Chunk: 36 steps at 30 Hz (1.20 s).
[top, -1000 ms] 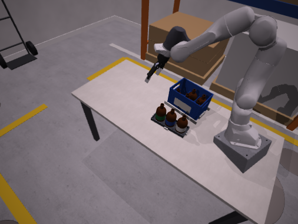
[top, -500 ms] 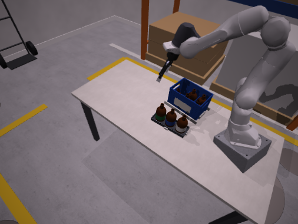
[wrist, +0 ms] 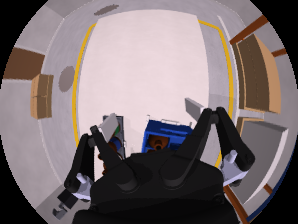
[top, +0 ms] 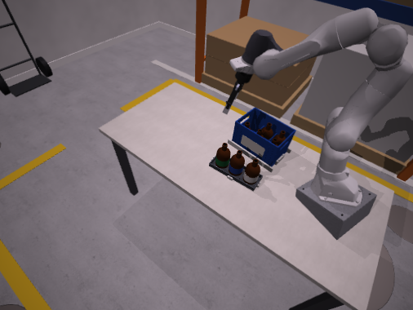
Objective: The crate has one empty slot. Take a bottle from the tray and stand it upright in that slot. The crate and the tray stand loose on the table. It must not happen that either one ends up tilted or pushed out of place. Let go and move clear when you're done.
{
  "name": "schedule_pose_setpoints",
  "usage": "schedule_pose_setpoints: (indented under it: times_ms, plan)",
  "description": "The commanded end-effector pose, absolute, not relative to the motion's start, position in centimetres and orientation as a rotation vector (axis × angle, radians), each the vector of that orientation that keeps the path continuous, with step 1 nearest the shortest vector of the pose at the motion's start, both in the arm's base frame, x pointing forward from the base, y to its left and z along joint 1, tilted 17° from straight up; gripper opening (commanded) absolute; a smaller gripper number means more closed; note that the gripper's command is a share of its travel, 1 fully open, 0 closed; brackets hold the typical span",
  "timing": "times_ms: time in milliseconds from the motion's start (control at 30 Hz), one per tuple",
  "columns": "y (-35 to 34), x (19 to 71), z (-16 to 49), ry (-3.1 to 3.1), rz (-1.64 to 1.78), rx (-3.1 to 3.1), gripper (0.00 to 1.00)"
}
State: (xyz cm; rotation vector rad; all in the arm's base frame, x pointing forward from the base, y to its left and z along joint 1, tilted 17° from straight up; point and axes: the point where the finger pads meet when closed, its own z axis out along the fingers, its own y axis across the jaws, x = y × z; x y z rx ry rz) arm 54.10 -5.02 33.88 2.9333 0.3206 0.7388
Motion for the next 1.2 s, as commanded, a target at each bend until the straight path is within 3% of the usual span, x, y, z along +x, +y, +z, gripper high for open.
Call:
schedule_pose_setpoints:
  times_ms: [0,1167]
  plan:
    - [-5.1,53.9,33.7,0.361,0.724,2.925,1.00]
    - [-8.4,48.4,33.3,0.496,0.614,2.883,1.00]
